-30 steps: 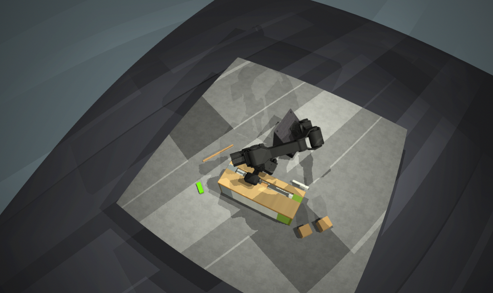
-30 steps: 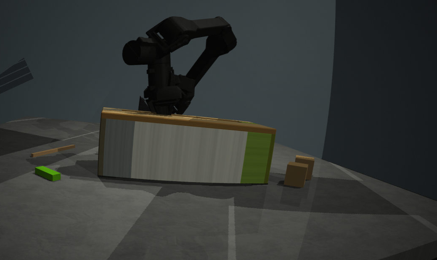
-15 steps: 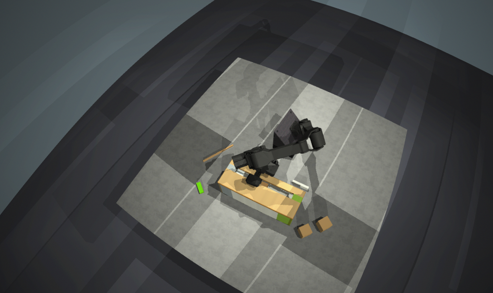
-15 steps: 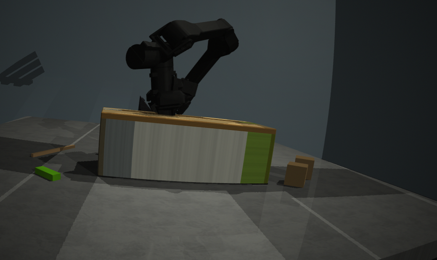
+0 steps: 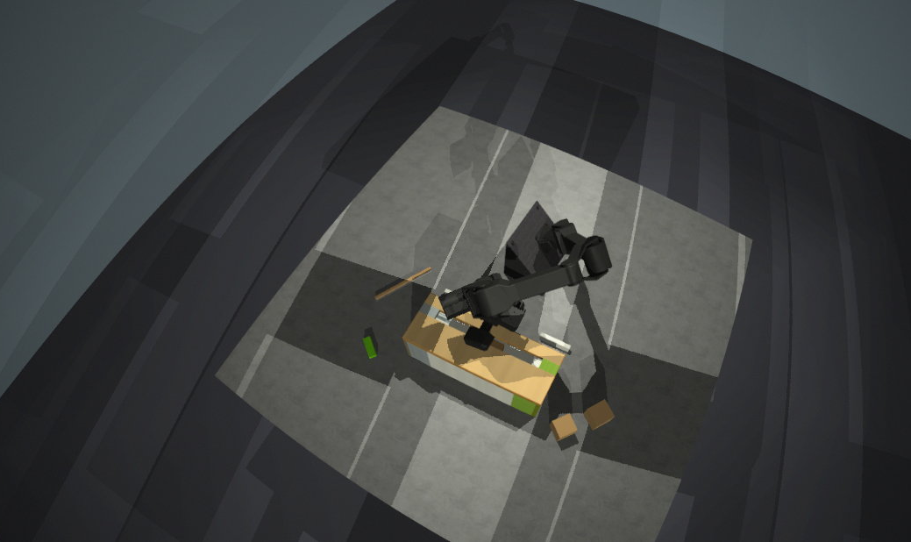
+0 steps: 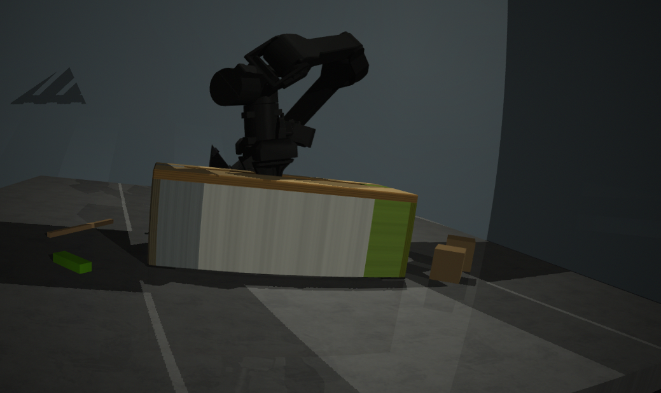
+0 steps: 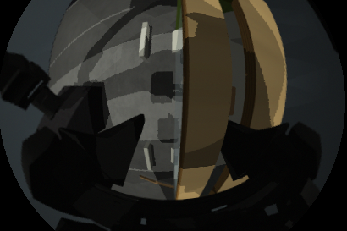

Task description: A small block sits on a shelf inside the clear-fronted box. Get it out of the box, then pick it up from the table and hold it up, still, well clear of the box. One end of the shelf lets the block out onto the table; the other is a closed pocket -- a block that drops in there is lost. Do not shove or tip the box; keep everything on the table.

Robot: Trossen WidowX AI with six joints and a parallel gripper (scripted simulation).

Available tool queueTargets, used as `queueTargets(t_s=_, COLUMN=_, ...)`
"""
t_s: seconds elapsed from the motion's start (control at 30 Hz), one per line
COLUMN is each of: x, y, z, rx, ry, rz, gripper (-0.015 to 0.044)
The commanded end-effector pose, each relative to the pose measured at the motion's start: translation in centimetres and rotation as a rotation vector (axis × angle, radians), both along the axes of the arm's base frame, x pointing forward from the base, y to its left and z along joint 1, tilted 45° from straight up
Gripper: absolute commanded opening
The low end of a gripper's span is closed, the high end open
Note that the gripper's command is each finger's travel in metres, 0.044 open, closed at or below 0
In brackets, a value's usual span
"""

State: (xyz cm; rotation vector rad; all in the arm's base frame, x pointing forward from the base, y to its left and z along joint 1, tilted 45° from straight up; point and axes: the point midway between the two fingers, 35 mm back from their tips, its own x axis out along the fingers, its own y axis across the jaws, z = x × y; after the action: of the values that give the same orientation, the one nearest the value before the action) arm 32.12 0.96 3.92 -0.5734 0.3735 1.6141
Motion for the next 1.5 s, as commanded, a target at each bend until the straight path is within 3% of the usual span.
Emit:
queueTargets(t_s=0.0, x=-0.1, y=0.6, z=0.6, rx=0.004, ry=0.001, rz=-0.007, gripper=0.0400)
queueTargets(t_s=1.47, x=-1.2, y=6.0, z=6.0, rx=0.008, ry=0.002, rz=-0.007, gripper=0.0400)
